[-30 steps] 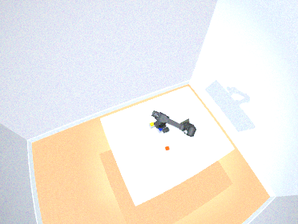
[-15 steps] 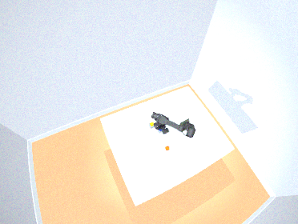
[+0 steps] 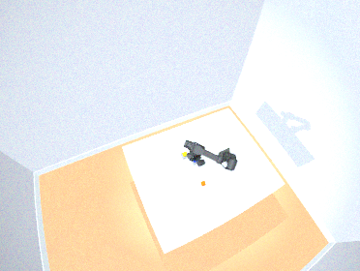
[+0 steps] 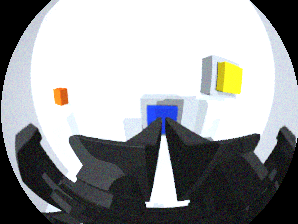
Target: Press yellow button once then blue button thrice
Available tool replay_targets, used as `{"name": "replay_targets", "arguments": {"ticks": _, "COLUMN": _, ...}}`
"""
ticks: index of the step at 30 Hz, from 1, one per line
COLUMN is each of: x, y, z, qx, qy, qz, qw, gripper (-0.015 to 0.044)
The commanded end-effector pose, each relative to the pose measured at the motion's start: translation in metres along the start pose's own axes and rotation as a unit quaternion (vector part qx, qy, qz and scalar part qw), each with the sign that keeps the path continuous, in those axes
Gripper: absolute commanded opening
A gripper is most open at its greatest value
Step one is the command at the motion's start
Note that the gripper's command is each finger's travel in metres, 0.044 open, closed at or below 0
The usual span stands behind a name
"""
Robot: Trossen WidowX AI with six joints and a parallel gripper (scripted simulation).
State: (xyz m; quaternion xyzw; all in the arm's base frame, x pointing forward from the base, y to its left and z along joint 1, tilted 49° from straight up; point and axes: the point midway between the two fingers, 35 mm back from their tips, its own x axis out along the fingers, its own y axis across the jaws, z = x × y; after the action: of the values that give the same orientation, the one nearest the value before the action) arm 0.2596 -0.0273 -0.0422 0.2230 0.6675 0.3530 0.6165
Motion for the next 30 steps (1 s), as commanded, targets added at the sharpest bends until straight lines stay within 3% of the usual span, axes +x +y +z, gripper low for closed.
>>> {"name": "replay_targets", "arguments": {"ticks": 1, "x": 0.002, "y": 0.001, "z": -0.001, "qx": 0.003, "qy": 0.001, "qz": 0.003, "qw": 1.000, "gripper": 0.0020}}
{"name": "replay_targets", "arguments": {"ticks": 8, "x": 0.002, "y": 0.001, "z": -0.001, "qx": 0.003, "qy": 0.001, "qz": 0.003, "qw": 1.000, "gripper": 0.0020}}
{"name": "replay_targets", "arguments": {"ticks": 13, "x": -0.032, "y": 0.001, "z": -0.001, "qx": 0.004, "qy": 0.001, "qz": 0.002, "qw": 1.000, "gripper": 0.0020}}
{"name": "replay_targets", "arguments": {"ticks": 30, "x": -0.015, "y": 0.001, "z": 0.000, "qx": 0.004, "qy": 0.001, "qz": 0.002, "qw": 1.000, "gripper": 0.0020}}
